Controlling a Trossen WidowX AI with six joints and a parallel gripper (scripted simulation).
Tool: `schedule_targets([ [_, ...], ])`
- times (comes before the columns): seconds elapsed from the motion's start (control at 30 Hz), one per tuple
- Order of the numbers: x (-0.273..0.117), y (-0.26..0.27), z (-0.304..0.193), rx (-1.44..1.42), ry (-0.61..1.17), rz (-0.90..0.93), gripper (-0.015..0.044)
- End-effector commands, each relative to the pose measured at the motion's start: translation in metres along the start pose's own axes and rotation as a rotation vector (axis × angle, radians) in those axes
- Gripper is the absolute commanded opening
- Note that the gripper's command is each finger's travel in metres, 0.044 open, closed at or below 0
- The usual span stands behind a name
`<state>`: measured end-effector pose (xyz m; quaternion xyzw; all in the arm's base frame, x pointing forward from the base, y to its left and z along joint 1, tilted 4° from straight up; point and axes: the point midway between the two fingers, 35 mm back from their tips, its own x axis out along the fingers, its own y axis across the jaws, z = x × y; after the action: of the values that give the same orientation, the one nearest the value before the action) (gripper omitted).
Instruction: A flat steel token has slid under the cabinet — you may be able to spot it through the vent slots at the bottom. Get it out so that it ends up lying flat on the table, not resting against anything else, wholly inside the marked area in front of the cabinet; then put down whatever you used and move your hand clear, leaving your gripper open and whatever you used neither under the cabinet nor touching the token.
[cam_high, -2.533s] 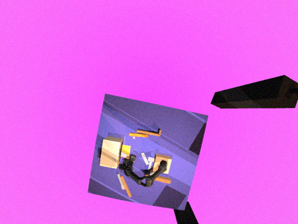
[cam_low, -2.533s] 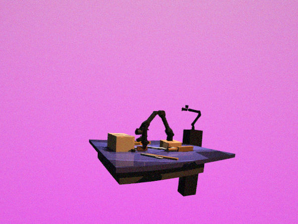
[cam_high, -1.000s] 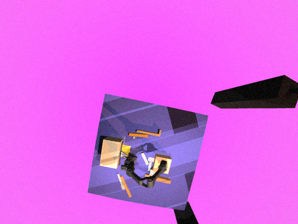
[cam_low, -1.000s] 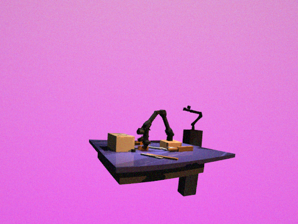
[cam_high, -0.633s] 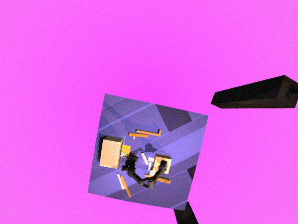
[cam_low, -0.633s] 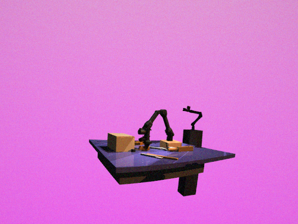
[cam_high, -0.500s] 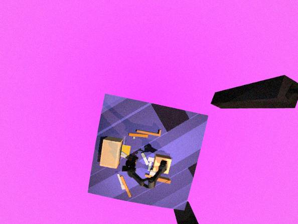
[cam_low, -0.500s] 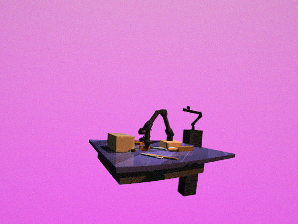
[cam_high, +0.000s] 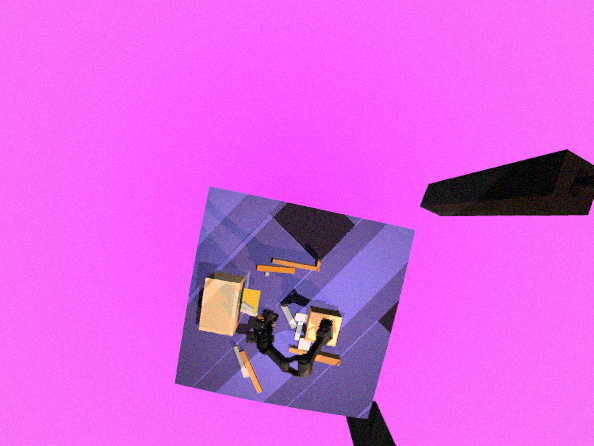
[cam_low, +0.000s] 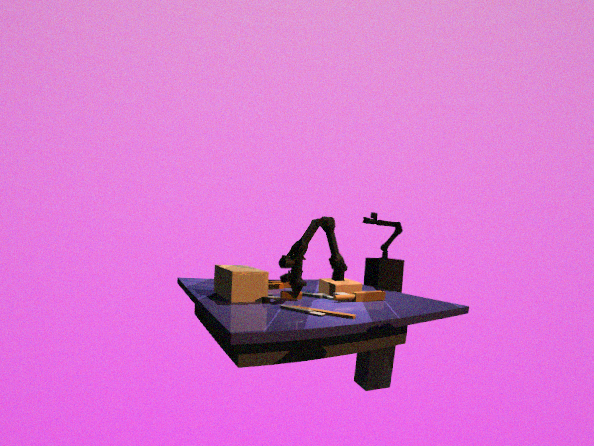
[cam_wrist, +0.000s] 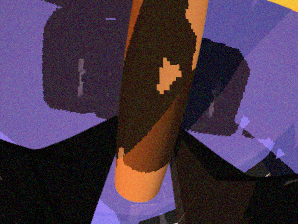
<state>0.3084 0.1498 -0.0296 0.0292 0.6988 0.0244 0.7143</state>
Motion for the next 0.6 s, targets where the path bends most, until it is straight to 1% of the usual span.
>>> schedule_targets([
  [0.0,0.001,0.0,-0.007,0.002,0.003,-0.003,0.0],
  [0.57,0.001,0.001,-0.027,0.002,0.004,-0.003,0.0],
])
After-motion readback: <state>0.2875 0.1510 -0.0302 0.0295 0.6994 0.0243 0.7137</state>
